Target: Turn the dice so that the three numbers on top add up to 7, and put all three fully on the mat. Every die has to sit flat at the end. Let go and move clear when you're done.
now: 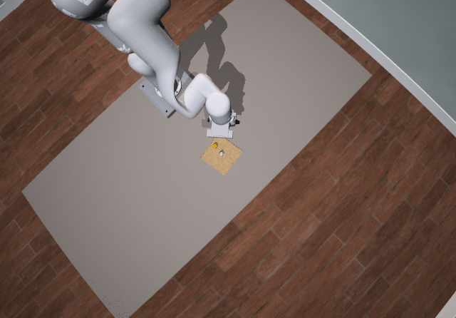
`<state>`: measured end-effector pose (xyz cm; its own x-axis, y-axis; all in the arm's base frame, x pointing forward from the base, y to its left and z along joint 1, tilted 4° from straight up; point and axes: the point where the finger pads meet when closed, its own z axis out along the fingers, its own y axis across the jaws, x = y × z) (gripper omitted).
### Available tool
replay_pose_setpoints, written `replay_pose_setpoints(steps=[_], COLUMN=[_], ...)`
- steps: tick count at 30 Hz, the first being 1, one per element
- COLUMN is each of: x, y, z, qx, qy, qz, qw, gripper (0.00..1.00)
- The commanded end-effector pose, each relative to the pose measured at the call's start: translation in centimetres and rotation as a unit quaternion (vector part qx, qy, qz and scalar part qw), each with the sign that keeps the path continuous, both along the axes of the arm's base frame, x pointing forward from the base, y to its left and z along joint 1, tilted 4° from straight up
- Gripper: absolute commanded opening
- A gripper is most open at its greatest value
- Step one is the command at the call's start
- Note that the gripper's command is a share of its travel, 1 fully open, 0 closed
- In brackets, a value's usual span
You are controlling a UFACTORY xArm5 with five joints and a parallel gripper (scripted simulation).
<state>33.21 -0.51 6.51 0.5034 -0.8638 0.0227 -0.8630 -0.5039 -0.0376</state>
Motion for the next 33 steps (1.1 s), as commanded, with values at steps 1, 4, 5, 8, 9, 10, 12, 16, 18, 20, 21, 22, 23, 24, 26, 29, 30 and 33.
replay_pose_setpoints(steps=[1, 4, 5, 8, 9, 10, 12, 16, 18, 20, 21, 22, 23, 24, 26, 29, 30, 33], x=[0.2, 0.2, 0.2, 0.2, 0.2, 0.2, 0.2, 0.3, 0.3, 0.3, 0.3, 0.3, 0.3, 0.3, 0.3, 0.3, 0.3, 0.3], y=[0.0, 0.0, 0.0, -0.1, -0.1, -0.1, -0.1, -0.1, -0.1, -0.2, -0.2, -0.2, -0.2, -0.2, -0.2, -0.2, -0.2, -0.2], z=[-0.2, -0.6, -0.8, -1.2, -1.4, -1.5, -1.9, -2.2, -2.5, -2.8, -3.0, -3.1, -3.2, -3.4, -3.6, -3.9, -4.0, -4.1], qx=[0.0, 0.0, 0.0, 0.0, 0.0, 0.0, 0.0, 0.0, 0.0, 0.0, 0.0, 0.0, 0.0, 0.0, 0.0, 0.0, 0.0, 0.0], qy=[-0.002, -0.002, -0.002, -0.002, -0.002, -0.002, -0.002, -0.002, -0.002, -0.002, -0.002, -0.002, -0.002, -0.002, -0.002, -0.002, -0.002, -0.002], qz=[0.0, 0.0, 0.0, 0.0, 0.0, 0.0, 0.0, 0.0, 0.0, 0.0, 0.0, 0.0, 0.0, 0.0, 0.0, 0.0, 0.0, 0.0], qw=[1.0, 1.0, 1.0, 1.0, 1.0, 1.0, 1.0, 1.0, 1.0, 1.0, 1.0, 1.0, 1.0, 1.0, 1.0, 1.0, 1.0, 1.0], gripper=[0.31, 0.31, 0.31, 0.31, 0.31, 0.31, 0.31, 0.31, 0.31, 0.31, 0.31, 0.31, 0.31, 0.31, 0.31, 0.31, 0.31, 0.31])
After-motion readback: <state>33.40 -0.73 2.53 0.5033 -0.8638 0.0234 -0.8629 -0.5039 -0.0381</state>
